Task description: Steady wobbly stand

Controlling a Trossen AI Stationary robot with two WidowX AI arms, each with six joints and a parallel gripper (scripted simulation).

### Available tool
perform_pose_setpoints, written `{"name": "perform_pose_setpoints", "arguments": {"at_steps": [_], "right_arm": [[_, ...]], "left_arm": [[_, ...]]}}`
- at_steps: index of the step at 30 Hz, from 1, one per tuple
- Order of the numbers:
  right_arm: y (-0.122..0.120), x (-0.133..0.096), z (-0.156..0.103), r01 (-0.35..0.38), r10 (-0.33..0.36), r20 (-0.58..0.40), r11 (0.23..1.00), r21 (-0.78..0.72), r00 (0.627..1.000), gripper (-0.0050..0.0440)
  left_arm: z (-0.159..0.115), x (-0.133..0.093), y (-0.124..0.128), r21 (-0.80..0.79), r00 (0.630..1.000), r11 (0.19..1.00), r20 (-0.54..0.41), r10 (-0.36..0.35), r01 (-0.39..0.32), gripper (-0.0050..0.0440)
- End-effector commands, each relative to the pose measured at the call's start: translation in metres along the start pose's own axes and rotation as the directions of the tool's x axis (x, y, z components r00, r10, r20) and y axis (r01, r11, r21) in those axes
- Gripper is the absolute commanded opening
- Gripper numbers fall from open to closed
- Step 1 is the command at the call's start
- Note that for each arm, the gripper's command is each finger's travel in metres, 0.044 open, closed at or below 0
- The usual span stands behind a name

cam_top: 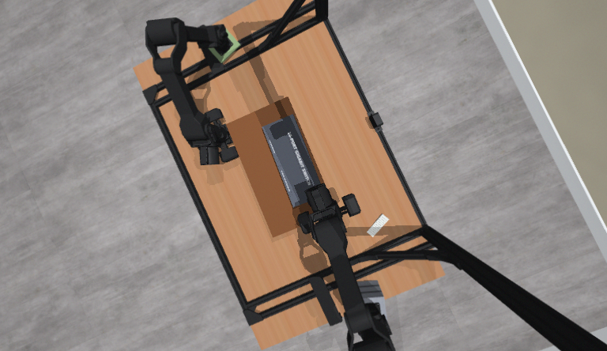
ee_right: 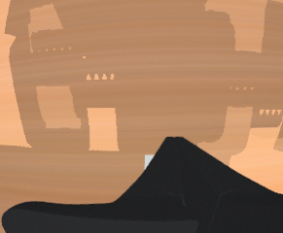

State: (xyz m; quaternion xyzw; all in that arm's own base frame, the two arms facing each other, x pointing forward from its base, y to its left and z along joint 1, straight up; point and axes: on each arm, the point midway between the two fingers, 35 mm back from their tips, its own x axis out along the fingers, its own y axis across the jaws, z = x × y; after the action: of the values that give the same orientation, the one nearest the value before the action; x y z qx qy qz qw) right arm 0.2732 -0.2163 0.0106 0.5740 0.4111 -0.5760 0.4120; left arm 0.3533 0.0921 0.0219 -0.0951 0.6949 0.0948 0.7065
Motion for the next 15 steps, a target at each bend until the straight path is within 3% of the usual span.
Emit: {"name": "perform_pose_setpoints", "arguments": {"at_steps": [1, 15], "right_arm": [[-0.0001, 0.0, -0.0021, -0.001, 0.001, -0.003, 1.0, -0.001, 1.0, 0.0], [-0.0002, 0.0, -0.0051, -0.001, 0.001, -0.003, 1.0, -0.001, 1.0, 0.0]], "left_arm": [[-0.0024, 0.008, 0.0003, -0.002, 1.0, 1.0, -0.016, 0.003, -0.003, 0.0], [-0.0024, 0.008, 0.0003, -0.002, 1.0, 1.0, -0.016, 0.003, -0.003, 0.0]]}}
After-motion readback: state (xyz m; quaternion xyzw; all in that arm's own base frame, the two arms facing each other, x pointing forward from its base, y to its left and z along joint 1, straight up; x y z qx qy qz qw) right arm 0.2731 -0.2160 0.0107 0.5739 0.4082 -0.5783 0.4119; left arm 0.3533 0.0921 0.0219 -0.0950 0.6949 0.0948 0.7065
